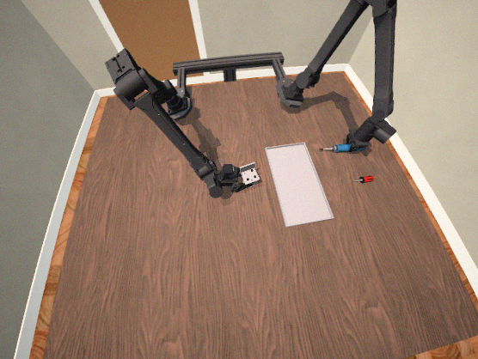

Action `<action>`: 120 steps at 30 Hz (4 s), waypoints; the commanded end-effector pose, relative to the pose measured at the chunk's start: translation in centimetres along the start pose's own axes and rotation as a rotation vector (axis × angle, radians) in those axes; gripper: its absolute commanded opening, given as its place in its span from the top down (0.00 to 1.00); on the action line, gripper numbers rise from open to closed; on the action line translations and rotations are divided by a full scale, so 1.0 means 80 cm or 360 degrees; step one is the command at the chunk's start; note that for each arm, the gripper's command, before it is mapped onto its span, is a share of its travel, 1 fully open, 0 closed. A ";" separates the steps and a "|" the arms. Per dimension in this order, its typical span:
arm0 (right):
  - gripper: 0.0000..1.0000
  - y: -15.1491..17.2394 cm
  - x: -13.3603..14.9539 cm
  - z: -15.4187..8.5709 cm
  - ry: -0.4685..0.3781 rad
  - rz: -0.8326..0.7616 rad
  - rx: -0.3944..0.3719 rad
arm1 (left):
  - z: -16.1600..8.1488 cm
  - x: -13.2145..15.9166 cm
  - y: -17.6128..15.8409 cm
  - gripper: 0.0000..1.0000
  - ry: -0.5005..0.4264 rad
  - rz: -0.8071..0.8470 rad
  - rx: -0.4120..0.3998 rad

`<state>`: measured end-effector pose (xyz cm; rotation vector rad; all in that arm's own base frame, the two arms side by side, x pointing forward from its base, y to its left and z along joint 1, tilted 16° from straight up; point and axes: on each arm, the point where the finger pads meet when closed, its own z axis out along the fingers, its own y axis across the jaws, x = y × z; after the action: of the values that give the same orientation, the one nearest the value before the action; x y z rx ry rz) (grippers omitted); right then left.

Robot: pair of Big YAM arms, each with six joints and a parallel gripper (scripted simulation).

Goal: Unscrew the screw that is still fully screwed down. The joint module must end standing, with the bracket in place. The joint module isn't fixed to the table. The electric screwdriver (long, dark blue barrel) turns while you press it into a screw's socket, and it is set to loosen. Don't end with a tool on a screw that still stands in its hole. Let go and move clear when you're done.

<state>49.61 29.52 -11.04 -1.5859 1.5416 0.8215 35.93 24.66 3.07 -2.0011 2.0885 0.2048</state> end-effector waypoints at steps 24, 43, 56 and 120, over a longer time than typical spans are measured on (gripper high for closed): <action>0.41 -0.014 -0.011 0.000 -0.0015 -0.0037 0.0022 | -0.002 -0.008 -0.003 0.58 -0.0010 0.0020 0.0021; 0.41 -0.014 -0.011 0.000 -0.0015 -0.0037 0.0022 | -0.006 -0.010 -0.010 0.51 -0.0021 0.0010 0.0036; 0.41 -0.014 -0.011 0.000 -0.0015 -0.0037 0.0022 | -0.006 -0.010 -0.010 0.43 -0.0021 0.0010 0.0036; 0.41 -0.014 -0.011 0.000 -0.0015 -0.0037 0.0022 | -0.031 -0.002 -0.008 0.35 0.0003 0.0010 0.0001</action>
<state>49.61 29.52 -11.04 -1.5859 1.5416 0.8215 35.60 24.15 5.43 -1.9859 2.0996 0.2033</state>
